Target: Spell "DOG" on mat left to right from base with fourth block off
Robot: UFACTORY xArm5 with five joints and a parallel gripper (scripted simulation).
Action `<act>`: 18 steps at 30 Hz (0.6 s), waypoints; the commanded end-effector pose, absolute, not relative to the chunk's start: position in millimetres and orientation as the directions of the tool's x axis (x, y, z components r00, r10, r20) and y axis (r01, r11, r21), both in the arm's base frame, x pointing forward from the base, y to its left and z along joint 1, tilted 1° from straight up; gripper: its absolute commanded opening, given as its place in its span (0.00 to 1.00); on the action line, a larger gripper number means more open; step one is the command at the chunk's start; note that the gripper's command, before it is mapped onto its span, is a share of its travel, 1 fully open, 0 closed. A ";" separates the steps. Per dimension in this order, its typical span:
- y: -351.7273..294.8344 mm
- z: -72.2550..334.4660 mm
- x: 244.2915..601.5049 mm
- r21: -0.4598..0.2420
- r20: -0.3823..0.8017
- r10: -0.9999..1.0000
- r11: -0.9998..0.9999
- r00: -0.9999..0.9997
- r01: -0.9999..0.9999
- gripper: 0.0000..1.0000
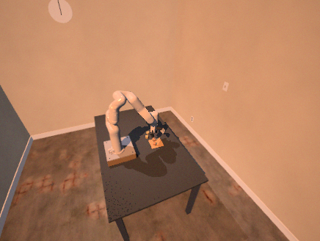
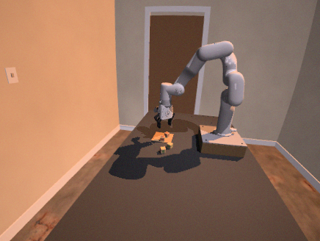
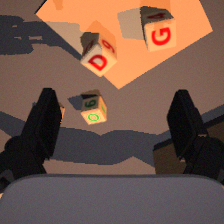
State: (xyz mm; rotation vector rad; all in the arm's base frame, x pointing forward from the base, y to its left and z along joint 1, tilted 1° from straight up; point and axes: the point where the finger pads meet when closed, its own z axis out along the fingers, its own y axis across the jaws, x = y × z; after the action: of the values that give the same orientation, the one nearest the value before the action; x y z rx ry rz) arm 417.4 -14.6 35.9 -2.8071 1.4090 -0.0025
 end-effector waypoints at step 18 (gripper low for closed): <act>-28.5 36.3 411.5 -0.002 0.006 -0.335 -0.942 0.942 -0.335 1.00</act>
State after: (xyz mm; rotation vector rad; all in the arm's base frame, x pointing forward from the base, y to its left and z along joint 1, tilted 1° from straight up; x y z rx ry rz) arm 411.5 -25.9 35.3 -3.0609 0.7062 -0.0029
